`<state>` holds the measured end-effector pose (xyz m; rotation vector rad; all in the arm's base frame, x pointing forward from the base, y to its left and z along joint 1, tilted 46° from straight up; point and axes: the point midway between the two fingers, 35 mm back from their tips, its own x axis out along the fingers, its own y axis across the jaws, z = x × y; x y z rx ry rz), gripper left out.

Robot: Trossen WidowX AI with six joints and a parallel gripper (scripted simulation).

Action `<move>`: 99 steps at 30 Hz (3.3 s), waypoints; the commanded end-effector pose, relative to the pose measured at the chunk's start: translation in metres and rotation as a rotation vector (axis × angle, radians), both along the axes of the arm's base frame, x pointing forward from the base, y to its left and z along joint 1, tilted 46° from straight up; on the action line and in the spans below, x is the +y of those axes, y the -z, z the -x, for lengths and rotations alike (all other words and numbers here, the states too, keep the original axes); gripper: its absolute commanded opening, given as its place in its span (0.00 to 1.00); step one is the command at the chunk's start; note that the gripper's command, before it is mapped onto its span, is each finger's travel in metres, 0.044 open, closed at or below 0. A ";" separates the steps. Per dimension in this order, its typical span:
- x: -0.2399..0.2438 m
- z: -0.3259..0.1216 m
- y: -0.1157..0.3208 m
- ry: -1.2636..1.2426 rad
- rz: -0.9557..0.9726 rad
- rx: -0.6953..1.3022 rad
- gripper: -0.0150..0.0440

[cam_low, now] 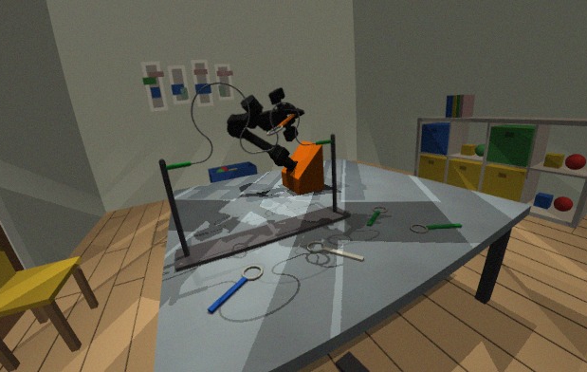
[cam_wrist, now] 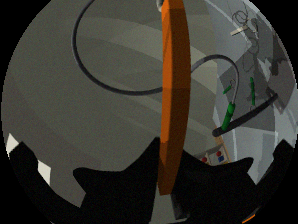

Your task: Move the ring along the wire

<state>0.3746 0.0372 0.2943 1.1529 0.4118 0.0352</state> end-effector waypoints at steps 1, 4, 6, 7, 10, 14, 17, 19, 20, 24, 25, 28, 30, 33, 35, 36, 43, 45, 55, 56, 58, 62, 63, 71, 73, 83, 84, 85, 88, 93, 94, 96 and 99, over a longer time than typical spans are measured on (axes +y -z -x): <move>0.003 0.000 -0.007 -0.007 -0.007 -0.007 0.00; 0.003 0.000 -0.009 -0.007 0.004 -0.005 0.00; 0.003 0.000 -0.009 -0.007 0.017 -0.003 0.00; 0.003 0.000 -0.009 -0.007 0.022 -0.002 0.00; 0.002 0.000 -0.009 -0.007 0.042 0.002 0.00; 0.002 0.000 -0.008 -0.007 0.074 0.008 0.00; 0.001 0.000 -0.007 -0.006 0.103 0.013 0.00; 0.001 0.000 -0.006 -0.006 0.123 0.017 0.00; 0.000 0.000 -0.005 -0.006 0.134 0.019 0.00; -0.001 0.000 -0.003 -0.006 0.182 0.028 0.00; -0.002 0.000 -0.002 -0.006 0.193 0.030 0.00; -0.003 0.001 0.000 -0.005 0.230 0.037 0.00; -0.004 0.001 0.001 -0.005 0.258 0.042 0.00; -0.006 0.001 0.003 -0.005 0.301 0.050 0.00; -0.007 0.001 0.005 -0.004 0.330 0.056 0.00; -0.007 0.001 0.005 -0.004 0.345 0.058 0.00; -0.013 0.002 0.011 -0.003 0.467 0.081 0.00; -0.015 0.003 0.012 -0.003 0.505 0.088 0.00; -0.026 0.004 0.020 -0.001 0.701 0.125 0.00; -0.027 0.005 0.020 -0.001 0.721 0.128 0.00; -0.030 0.005 0.021 0.000 0.761 0.136 0.00; -0.034 0.006 0.023 0.001 0.841 0.150 0.00; -0.036 0.006 0.024 0.001 0.861 0.154 0.00; -0.046 0.008 0.026 0.003 1.020 0.184 0.00; -0.048 0.008 0.026 0.003 1.060 0.191 0.00; -0.062 0.011 0.026 0.006 1.260 0.228 0.00; -0.063 0.011 0.026 0.006 1.280 0.231 0.00; -0.064 0.011 0.026 0.006 1.299 0.235 0.00; -0.068 0.012 0.025 0.007 1.359 0.246 0.00; -0.074 0.013 0.024 0.008 1.447 0.262 0.00; -0.075 0.013 0.024 0.008 1.465 0.265 0.00; -0.077 0.013 0.023 0.009 1.505 0.272 0.00; -0.081 0.014 0.021 0.010 1.566 0.283 0.00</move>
